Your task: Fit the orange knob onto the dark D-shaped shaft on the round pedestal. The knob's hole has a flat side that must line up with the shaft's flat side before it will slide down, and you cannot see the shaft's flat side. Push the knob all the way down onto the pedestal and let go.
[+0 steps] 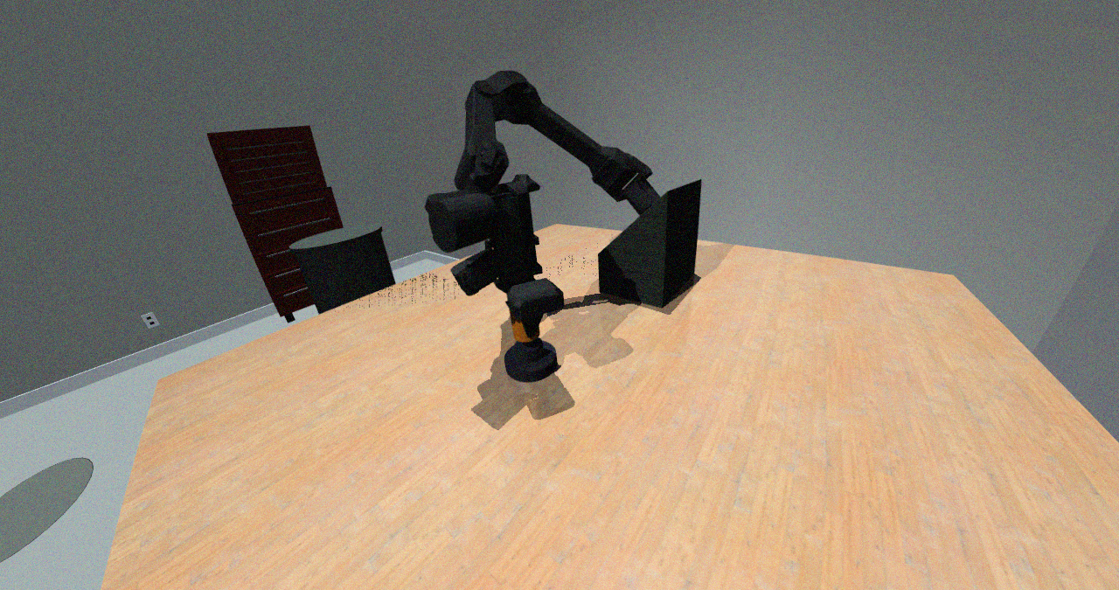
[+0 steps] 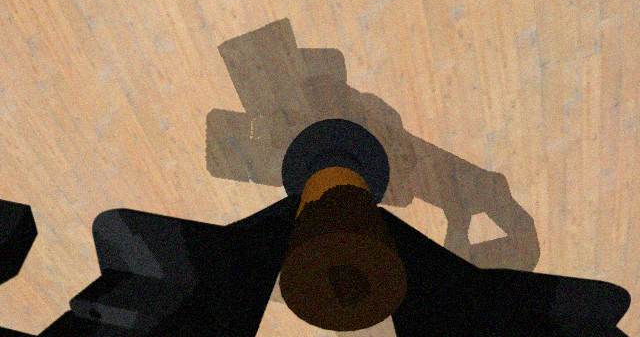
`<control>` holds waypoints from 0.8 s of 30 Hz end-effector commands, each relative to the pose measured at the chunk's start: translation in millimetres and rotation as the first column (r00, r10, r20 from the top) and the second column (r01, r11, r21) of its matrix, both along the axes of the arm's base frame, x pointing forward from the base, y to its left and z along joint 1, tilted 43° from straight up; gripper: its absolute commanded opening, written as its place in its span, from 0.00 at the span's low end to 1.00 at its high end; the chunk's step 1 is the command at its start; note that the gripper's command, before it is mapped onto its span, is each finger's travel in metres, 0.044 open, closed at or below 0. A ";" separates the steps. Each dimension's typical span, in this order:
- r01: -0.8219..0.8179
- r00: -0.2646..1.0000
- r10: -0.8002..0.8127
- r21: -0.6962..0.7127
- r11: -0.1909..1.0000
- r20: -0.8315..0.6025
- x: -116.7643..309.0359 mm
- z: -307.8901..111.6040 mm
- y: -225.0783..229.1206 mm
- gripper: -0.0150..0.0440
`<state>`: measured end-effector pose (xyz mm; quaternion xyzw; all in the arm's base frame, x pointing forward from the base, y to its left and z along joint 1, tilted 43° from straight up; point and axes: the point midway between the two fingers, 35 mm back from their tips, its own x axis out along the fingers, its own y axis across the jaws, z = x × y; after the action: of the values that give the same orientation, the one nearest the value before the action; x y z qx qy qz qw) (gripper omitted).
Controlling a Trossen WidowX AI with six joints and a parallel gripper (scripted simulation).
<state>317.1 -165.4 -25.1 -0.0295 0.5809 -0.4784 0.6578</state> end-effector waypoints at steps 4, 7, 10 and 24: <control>0.011 1.000 -0.011 -0.004 1.000 0.011 0.0 1.0 0.6 0.25; 0.030 0.999 -0.030 -0.007 1.000 0.028 -1.0 4.9 3.7 0.25; 0.051 0.998 -0.050 -0.010 0.999 0.047 -0.7 5.4 4.0 0.25; 0.069 0.996 -0.068 -0.012 0.998 0.064 0.0 1.8 1.4 0.25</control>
<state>317.3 -163.5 -23.2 0.0008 0.5585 -0.5048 0.6583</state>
